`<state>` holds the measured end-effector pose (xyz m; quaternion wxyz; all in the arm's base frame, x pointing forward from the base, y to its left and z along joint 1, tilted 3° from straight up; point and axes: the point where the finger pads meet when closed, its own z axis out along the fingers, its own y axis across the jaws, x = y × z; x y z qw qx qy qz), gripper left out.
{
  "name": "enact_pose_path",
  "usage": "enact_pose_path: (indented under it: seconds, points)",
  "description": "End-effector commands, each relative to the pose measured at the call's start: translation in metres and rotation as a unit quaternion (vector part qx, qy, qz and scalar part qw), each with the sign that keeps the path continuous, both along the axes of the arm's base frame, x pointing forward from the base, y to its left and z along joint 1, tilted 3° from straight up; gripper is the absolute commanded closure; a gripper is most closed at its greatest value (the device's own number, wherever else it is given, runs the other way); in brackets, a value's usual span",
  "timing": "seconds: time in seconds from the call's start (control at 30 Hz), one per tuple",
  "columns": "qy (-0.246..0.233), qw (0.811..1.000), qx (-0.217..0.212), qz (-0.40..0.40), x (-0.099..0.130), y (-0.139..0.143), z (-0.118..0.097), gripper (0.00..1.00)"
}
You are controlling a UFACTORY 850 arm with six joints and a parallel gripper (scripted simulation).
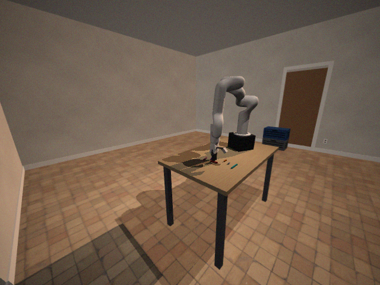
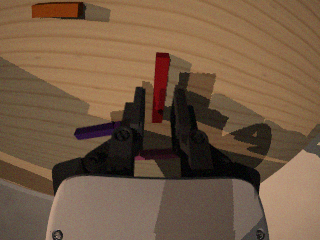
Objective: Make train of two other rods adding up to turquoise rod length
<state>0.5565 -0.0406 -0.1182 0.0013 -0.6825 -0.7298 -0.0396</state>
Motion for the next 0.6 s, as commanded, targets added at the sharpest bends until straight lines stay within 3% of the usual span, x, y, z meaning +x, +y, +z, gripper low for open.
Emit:
enact_pose_path:
  seconds: [0.0,0.57]
  points:
    - [0.012,1.000,-0.006,0.000,0.0016,0.0000,-0.0016,0.76]
    - [0.012,1.000,-0.006,0.000,0.0017,0.0001,-0.0036,0.76]
